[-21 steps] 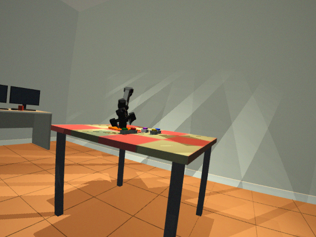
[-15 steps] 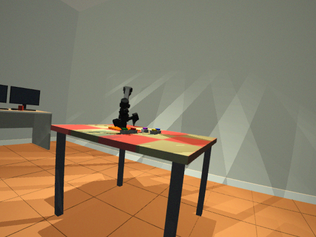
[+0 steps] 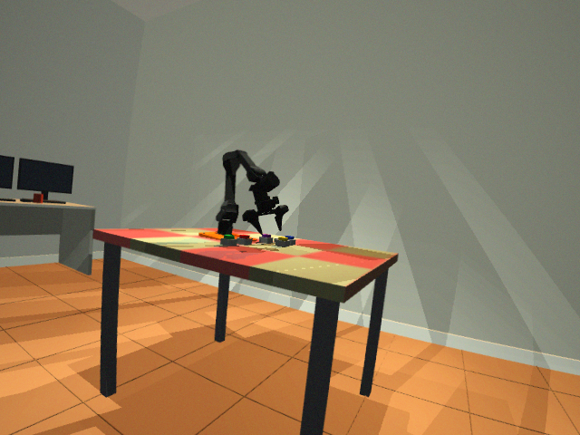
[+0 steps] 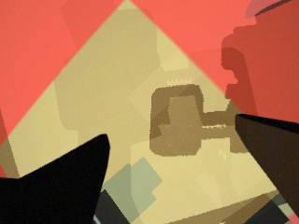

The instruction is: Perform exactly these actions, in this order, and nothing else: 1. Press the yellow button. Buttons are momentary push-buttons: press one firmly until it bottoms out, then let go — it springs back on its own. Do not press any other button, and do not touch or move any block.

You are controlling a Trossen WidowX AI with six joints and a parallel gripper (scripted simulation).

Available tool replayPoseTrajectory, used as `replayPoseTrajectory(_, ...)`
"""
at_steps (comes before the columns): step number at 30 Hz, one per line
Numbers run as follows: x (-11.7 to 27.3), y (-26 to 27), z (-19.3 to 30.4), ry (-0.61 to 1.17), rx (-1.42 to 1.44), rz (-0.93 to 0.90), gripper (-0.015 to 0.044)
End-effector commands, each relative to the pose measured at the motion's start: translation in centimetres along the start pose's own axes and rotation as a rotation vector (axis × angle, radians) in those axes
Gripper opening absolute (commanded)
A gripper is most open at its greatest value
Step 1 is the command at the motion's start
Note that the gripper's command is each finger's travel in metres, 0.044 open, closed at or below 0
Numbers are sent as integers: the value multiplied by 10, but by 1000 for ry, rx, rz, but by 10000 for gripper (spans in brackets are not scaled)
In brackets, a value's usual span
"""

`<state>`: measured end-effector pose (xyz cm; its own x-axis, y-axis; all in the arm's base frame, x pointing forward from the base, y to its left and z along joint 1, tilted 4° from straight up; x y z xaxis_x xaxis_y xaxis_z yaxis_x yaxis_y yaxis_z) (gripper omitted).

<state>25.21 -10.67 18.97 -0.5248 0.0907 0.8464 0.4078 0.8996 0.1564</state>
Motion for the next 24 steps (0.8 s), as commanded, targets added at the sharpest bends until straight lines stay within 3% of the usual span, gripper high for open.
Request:
replayPoseTrajectory(1, 17, 68, -12, 218, 245, -19, 400)
replayPoseTrajectory(10, 57, 149, -1, 461, 586, -7, 400)
replayPoseTrajectory(20, 59, 151, -1, 467, 596, -6, 400)
replayPoseTrajectory(24, 30, 148, 11, 467, 596, -6, 295)
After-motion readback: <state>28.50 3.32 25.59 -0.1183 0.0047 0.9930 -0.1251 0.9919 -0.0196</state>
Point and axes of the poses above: the point midway between the two fingers, 35 mm back from their tips, its own x axis back along the fingers, its own y axis across the jaws, z = x × y, the point moved 9 cm from there along x, back along the fingers, and after that the axes turned 11 degrees about x, right-handed, at the moved point
